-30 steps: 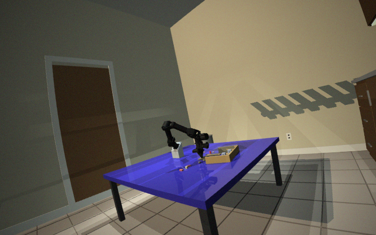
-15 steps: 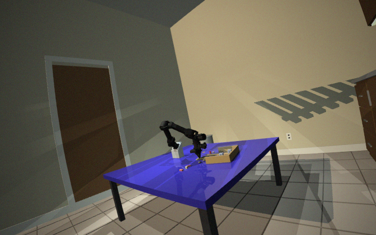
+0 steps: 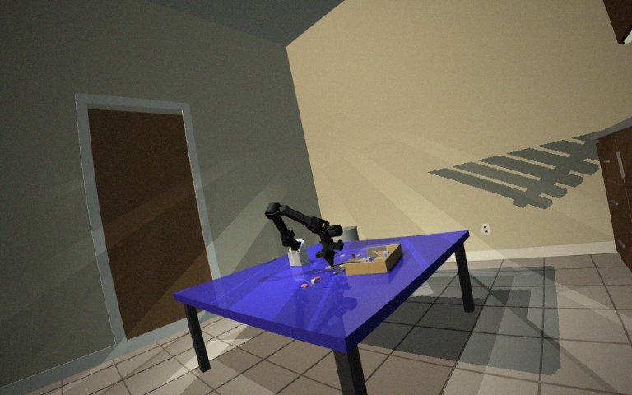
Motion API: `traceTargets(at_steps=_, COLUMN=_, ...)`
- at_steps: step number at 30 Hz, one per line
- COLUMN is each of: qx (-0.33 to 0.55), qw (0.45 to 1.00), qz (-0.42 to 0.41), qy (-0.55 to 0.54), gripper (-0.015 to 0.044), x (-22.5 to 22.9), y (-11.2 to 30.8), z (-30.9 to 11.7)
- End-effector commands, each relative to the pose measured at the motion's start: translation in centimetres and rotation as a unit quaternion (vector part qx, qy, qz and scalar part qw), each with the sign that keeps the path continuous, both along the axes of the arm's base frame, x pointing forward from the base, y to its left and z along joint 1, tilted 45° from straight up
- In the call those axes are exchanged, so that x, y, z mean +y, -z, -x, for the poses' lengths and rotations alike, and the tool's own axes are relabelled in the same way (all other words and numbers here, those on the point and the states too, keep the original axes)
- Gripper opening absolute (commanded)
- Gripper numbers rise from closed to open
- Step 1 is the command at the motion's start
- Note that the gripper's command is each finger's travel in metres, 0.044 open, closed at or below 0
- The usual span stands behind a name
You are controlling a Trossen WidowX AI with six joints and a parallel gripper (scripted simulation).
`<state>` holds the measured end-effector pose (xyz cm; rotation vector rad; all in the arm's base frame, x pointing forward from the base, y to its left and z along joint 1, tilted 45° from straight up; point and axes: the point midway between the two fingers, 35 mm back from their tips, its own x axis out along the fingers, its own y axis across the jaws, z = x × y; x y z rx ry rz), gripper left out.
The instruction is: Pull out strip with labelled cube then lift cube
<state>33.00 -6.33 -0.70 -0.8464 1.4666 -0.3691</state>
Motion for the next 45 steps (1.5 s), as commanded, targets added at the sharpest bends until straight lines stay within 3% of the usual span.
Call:
traceTargets(at_steps=1, qx=0.011, qw=1.0, qz=0.003, qy=0.004, gripper=0.0, x=-0.7, y=0.2, z=1.2)
traceTargets(at_steps=45, qx=0.013, qw=1.0, qz=0.004, qy=0.004, gripper=0.0, x=-2.5, y=-0.6, z=7.4)
